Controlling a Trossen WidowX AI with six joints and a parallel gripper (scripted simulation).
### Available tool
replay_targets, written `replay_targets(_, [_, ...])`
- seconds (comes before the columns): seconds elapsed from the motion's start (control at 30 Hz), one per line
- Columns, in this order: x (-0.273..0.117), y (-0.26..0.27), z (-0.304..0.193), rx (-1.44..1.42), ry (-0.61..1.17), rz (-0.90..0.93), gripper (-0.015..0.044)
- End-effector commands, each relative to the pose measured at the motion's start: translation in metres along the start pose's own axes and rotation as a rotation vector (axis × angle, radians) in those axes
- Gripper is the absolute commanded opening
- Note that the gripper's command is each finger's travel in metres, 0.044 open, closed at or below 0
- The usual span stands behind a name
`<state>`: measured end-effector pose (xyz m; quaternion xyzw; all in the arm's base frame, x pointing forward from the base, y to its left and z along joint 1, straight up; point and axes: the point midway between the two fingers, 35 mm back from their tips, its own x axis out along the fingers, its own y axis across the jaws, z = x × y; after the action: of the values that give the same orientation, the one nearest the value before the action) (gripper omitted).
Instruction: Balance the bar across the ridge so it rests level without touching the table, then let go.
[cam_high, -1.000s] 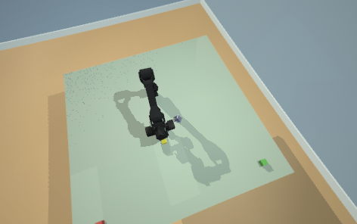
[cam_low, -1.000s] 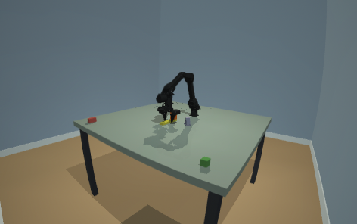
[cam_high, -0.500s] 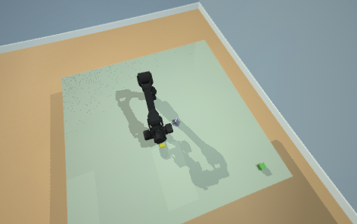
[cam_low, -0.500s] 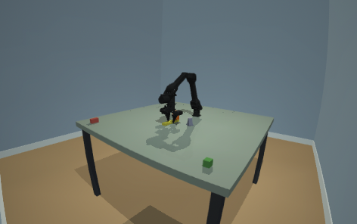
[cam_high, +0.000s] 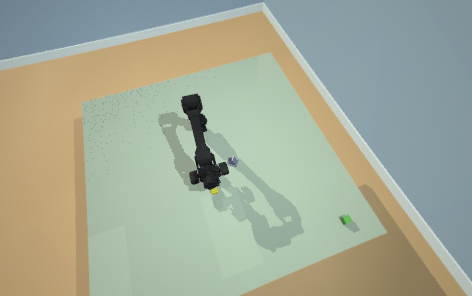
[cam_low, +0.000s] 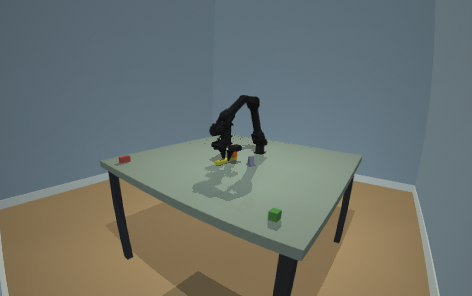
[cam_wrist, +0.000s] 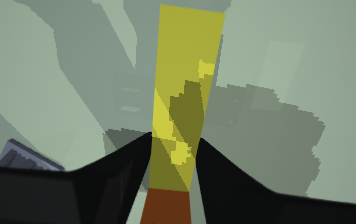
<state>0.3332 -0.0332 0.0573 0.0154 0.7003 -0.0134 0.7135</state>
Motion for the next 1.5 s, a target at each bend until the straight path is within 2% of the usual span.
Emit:
replay_targets(0.0, [-0.012, 0.0, 0.004, -0.001, -0.013, -0.002, 0.0])
replay_targets(1.17, [-0.098, 0.0, 0.0, -0.008, -0.011, -0.005, 0.0])
replay_targets(1.47, [-0.098, 0.033, -0.001, -0.234, -0.011, -0.003, 0.0])
